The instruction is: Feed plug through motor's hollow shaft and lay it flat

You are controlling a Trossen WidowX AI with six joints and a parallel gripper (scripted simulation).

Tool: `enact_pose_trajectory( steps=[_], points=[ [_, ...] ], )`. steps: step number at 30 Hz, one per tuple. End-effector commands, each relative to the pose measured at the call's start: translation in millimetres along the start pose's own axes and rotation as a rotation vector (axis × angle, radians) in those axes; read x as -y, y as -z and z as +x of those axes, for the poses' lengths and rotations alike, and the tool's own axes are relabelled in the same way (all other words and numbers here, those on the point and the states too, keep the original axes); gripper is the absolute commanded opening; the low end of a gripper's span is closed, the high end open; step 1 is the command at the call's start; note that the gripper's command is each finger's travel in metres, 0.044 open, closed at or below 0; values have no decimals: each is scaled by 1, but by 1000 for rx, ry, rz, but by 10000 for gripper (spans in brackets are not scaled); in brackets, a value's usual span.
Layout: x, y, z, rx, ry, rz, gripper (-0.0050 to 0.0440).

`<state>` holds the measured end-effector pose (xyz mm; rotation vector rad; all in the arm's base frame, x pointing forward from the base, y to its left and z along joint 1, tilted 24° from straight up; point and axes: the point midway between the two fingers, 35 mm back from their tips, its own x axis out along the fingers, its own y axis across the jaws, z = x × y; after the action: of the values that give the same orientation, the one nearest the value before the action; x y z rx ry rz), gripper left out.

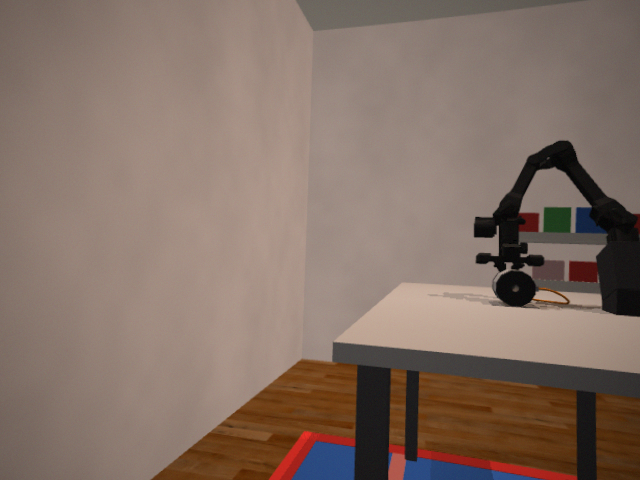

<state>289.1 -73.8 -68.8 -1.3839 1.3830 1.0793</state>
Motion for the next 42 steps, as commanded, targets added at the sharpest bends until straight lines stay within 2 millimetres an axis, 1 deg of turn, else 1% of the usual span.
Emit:
enact_pose_trajectory(
  steps=[1,8,23,24,27,31,32,33,35,36,38,42],
  points=[
    [0,0,0,0,1,0,0],
    [0,-9,2,5,-2,-4,0],
    [0,-10,2,5,-2,-4,0],
    [0,-7,1,-5,-2,-5,24],
    [0,-7,1,-5,-2,-5,96],
    [0,-7,1,-5,-2,-5,100],
    [0,-4,-1,-3,-2,-5,100],
    [0,3,-8,0,-2,-5,100],
    [0,3,-8,0,-2,-5,100],
    [-2,-2,-3,-4,-9,-6,100],
    [-1,2,-5,5,-2,-4,100],
    [-1,1,-3,5,-2,-4,100]
  ],
)
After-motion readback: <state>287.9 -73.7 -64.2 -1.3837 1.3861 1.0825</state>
